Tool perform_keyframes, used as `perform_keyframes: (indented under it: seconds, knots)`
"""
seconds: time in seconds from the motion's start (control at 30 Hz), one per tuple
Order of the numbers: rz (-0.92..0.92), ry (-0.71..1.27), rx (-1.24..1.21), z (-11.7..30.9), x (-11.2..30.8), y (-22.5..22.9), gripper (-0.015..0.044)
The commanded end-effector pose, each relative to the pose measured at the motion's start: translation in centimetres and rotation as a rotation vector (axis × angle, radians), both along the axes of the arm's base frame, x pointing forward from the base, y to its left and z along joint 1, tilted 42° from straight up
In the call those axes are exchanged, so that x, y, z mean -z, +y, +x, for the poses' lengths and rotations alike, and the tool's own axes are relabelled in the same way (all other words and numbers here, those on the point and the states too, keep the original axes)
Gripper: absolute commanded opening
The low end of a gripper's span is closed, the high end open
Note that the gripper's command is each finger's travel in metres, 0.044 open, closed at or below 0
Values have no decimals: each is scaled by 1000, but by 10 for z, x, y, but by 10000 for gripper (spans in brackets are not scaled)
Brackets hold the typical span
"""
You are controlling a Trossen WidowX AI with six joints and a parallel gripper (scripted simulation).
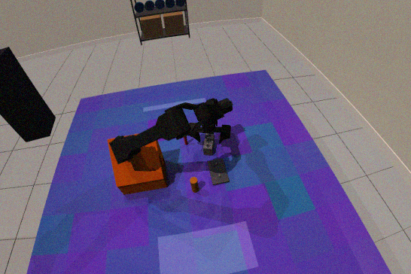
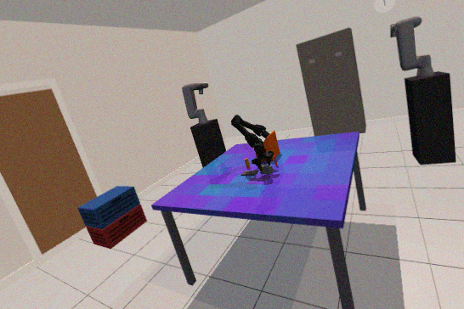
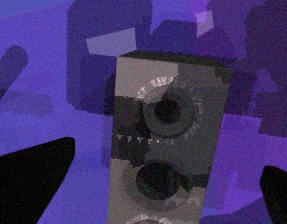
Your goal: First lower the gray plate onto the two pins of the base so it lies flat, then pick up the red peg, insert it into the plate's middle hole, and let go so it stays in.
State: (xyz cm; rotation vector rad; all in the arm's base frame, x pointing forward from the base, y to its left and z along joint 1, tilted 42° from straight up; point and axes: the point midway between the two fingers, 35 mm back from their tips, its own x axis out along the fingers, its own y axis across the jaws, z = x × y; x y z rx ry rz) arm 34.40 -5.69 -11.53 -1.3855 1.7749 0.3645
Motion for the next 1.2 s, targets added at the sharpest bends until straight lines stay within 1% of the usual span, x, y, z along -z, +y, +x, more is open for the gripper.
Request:
perform_keyframes:
  seconds: [0.0,0.4,0.83,1.13,1.17]
  knots:
    - [-6,12,0,-3,8,-7,440]
    - [-8,12,0,-5,20,-18,440]
    - [-8,12,0,-5,20,-18,99]
    - [-8,12,0,-5,20,-18,39]
    - [-8,12,0,-5,20,-18,12]
